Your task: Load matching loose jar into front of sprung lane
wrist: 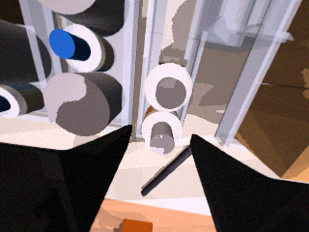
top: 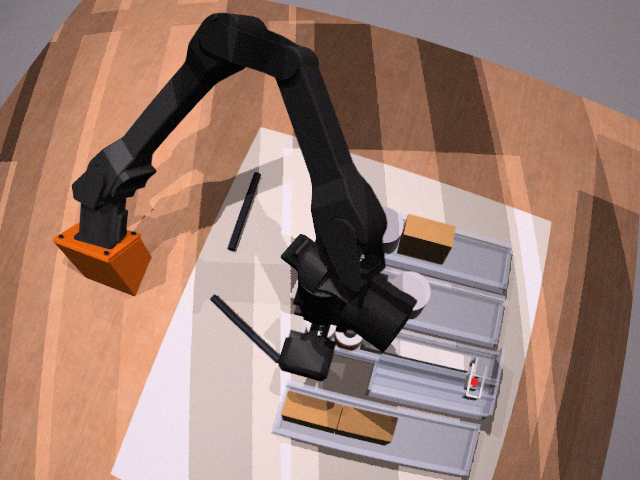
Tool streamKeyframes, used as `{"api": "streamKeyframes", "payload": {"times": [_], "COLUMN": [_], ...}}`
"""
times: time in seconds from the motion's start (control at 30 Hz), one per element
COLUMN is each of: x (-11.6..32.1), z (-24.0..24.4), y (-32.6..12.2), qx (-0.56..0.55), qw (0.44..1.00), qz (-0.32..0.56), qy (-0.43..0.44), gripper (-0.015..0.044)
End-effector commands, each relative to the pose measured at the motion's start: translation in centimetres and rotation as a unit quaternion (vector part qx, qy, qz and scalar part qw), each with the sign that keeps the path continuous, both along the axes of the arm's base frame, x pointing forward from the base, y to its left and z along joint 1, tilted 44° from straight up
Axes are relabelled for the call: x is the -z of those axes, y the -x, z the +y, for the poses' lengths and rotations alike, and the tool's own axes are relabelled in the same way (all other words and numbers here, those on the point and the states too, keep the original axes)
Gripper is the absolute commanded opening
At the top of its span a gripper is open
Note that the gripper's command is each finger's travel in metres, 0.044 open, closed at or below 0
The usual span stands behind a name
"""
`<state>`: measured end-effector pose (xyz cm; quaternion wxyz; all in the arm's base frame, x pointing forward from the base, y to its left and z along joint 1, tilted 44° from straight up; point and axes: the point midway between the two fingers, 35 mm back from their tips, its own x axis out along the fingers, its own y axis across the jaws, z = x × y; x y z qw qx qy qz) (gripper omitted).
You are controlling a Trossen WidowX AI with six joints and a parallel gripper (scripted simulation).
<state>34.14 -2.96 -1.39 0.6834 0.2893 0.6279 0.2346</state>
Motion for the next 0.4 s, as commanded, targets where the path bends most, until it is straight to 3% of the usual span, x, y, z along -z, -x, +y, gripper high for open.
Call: {"api": "streamKeyframes", "payload": {"times": [0.0, 0.37], "x": [-0.2, 0.0], "z": [-0.1, 0.1], "y": [0.4, 4.1], "qx": [-0.001, -0.001], "qw": [1.000, 1.000], "qz": [-0.002, -0.001], "qy": [0.002, 0.003], "gripper": [0.0297, 0.0297]}}
